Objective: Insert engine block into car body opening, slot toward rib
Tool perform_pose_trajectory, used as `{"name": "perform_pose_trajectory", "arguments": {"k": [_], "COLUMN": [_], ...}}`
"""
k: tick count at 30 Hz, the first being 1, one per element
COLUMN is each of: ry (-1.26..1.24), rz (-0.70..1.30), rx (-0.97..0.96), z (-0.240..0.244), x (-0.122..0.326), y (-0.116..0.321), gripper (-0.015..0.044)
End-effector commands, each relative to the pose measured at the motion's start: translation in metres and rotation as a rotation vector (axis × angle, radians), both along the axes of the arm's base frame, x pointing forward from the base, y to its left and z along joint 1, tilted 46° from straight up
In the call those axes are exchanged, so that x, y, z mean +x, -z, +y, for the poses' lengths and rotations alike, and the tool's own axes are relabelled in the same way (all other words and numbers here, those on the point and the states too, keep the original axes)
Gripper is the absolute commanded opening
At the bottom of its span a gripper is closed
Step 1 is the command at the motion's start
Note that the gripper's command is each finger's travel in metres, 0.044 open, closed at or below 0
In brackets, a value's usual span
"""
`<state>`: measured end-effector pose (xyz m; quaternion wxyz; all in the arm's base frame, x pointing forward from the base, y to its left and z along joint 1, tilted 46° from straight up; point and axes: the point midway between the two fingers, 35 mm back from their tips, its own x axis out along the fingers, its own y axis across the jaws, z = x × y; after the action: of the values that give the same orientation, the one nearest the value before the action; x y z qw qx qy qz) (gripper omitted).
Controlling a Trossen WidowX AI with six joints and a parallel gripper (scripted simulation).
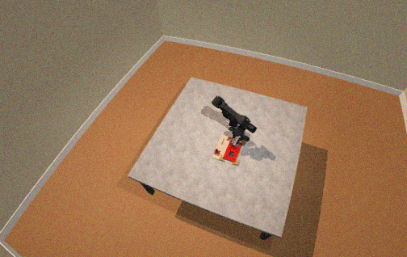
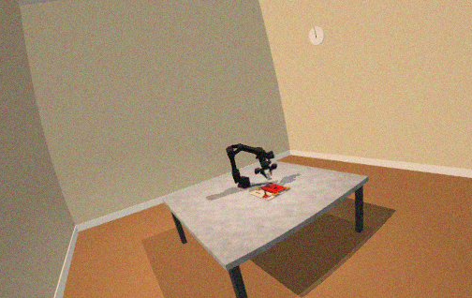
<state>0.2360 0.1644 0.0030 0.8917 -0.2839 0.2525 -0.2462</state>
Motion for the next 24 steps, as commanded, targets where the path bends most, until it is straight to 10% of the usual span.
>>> {"name": "perform_pose_trajectory", "arguments": {"k": [1, 24], "ry": [-0.004, -0.004], "rz": [-0.001, -0.002], "rx": [-0.009, -0.010], "z": [-0.006, -0.037], "x": [0.001, 0.009], "y": [0.006, 0.036], "gripper": [0.0000, 0.0000]}}
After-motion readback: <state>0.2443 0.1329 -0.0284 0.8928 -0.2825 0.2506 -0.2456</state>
